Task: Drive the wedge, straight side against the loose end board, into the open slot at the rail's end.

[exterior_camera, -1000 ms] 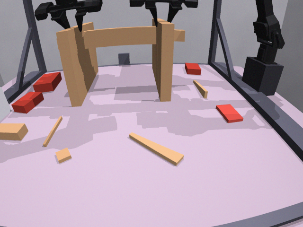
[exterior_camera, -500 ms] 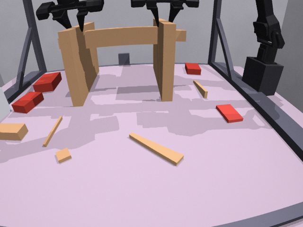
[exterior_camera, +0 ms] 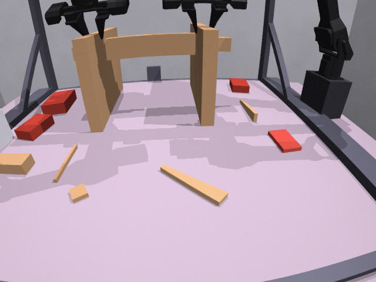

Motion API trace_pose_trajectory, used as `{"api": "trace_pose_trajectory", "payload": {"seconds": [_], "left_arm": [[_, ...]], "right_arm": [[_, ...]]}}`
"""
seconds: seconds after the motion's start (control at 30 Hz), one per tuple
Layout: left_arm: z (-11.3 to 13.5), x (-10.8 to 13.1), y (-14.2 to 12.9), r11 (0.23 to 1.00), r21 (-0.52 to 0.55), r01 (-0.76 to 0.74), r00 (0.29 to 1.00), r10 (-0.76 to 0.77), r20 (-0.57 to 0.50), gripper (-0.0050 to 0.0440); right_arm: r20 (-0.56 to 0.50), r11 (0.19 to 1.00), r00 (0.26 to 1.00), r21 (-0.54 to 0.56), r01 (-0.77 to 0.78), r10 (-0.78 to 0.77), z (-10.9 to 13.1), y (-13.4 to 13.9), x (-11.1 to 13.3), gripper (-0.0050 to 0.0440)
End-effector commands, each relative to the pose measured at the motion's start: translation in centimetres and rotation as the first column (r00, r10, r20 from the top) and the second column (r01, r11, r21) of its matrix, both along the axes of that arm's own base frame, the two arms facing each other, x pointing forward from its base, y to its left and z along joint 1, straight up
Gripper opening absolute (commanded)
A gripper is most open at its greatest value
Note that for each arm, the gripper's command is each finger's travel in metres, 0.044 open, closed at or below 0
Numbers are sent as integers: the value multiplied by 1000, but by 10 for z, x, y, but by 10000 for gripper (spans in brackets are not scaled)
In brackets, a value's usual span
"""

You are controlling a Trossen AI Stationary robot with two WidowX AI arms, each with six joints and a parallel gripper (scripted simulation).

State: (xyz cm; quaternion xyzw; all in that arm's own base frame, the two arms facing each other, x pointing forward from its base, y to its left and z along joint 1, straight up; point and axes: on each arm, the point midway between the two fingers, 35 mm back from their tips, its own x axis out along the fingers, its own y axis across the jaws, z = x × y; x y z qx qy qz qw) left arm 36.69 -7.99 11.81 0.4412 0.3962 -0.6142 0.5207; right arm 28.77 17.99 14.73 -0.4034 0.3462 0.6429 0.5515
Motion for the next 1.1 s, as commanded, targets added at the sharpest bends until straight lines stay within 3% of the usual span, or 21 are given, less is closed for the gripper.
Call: {"api": "trace_pose_trajectory", "payload": {"seconds": [0.0, 0.4, 0.43, 0.7, 0.73, 1.07], "left_arm": [[10, 11, -1, 1000, -7, -2, 998, 2, 64, -50], [10, 11, -1, 1000, -7, -2, 998, 2, 64, -50], [10, 11, -1, 1000, -7, -2, 998, 2, 64, -50], [10, 11, -1, 1000, -7, -2, 998, 2, 64, -50], [10, 11, -1, 1000, -7, -2, 998, 2, 64, 205], [10, 11, 0, 1000, -6, -3, 998, 3, 64, 205]], "right_arm": [[173, 998, 983, 32, 50, -55, 26, -5, 46, -50], [172, 998, 984, 33, 50, -55, 26, -5, 46, -50], [13, 1000, 1000, 4, -3, 3, 2, 1, 1, -50], [18, 1000, 1000, 4, 3, -3, 3, -1, 3, -50], [18, 1000, 1000, 4, 3, -3, 3, -1, 3, -50], [19, 1000, 1000, 3, 3, -4, 3, -1, 3, -50]]}}
